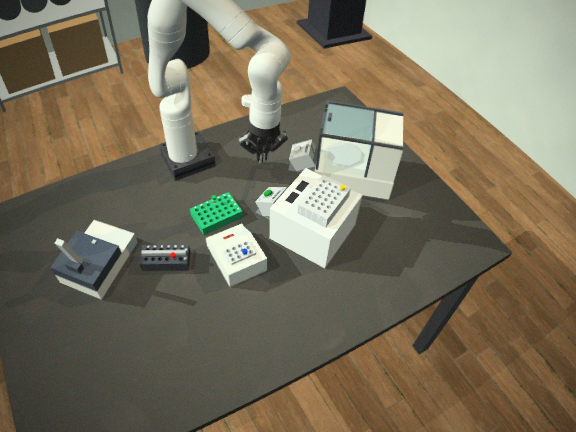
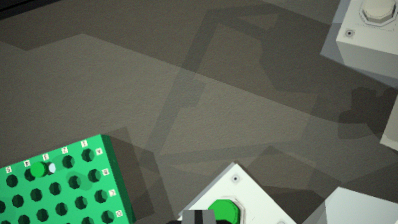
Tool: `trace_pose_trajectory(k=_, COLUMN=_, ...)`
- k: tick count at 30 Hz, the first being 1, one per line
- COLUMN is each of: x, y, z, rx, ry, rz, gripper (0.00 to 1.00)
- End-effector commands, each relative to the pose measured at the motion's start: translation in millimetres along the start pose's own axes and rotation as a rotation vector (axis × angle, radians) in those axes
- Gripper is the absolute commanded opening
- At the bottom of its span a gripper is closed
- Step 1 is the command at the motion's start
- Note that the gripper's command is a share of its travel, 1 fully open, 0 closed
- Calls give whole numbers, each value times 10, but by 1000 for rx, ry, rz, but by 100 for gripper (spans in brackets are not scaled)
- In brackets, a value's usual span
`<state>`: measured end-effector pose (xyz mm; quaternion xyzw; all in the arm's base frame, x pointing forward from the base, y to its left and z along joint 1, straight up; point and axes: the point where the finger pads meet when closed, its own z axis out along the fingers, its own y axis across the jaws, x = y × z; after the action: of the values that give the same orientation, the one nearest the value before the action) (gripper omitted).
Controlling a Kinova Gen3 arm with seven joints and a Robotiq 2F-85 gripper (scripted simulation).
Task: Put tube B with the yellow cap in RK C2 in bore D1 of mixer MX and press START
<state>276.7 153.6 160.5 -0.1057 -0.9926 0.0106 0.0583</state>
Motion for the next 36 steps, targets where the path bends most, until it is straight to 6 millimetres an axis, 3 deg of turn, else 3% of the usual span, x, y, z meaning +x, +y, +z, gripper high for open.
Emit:
trace_pose_trajectory(k=1, x=-47, y=60, z=121, rx=-3, ry=-21, rz=127, gripper=10)
trace_pose_trajectory(k=9, x=-151, y=139, z=255, rx=-29, ry=-46, rz=363, gripper=10)
trace_pose_trajectory(k=21, x=-155, y=143, z=234, rx=-84, ry=-100, rz=819, gripper=10)
trace_pose_trajectory(k=36, x=-141, y=148, z=237, rx=-80, ry=-93, rz=816, gripper=10)
